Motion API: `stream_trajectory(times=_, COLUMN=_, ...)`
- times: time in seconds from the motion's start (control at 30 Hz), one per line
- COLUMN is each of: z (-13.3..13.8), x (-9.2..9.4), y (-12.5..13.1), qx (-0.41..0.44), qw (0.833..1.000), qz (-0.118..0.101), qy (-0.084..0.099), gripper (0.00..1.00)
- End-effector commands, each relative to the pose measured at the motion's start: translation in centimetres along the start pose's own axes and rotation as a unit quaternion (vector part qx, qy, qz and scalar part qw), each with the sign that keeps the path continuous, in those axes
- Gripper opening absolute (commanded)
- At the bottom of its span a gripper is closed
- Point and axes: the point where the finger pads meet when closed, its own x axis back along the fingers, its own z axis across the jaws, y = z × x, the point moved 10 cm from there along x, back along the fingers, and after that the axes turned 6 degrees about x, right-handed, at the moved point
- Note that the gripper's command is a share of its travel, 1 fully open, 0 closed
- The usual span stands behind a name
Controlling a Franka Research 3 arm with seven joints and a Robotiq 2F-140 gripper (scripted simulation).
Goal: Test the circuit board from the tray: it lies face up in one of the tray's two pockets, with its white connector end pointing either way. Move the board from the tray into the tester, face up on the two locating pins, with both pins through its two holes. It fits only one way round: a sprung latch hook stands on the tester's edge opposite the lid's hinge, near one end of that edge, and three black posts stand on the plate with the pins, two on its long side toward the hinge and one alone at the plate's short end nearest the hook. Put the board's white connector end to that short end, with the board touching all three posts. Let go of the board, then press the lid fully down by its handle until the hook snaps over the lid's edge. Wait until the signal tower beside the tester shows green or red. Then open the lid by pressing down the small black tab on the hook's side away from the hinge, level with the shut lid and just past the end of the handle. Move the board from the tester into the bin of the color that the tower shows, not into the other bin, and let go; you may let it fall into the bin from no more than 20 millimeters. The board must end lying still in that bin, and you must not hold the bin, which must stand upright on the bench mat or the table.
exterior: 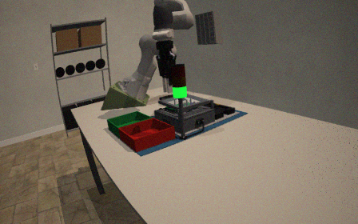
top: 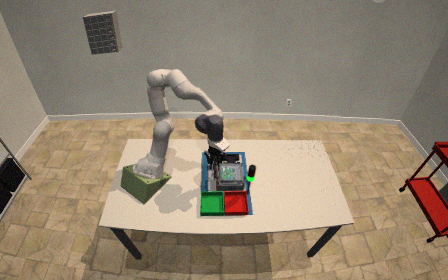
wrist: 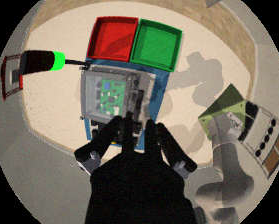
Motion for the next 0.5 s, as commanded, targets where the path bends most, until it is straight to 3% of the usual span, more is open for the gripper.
stream_trajectory(times=0.0, z=-0.01, x=-0.55, y=-0.11, qx=0.003, qw=1.0, qz=0.001, qy=-0.002, gripper=0.16)
stream_trajectory(times=0.47, z=0.01, x=-0.88, y=-0.11, qx=0.003, qw=1.0, qz=0.001, qy=-0.002, gripper=0.16)
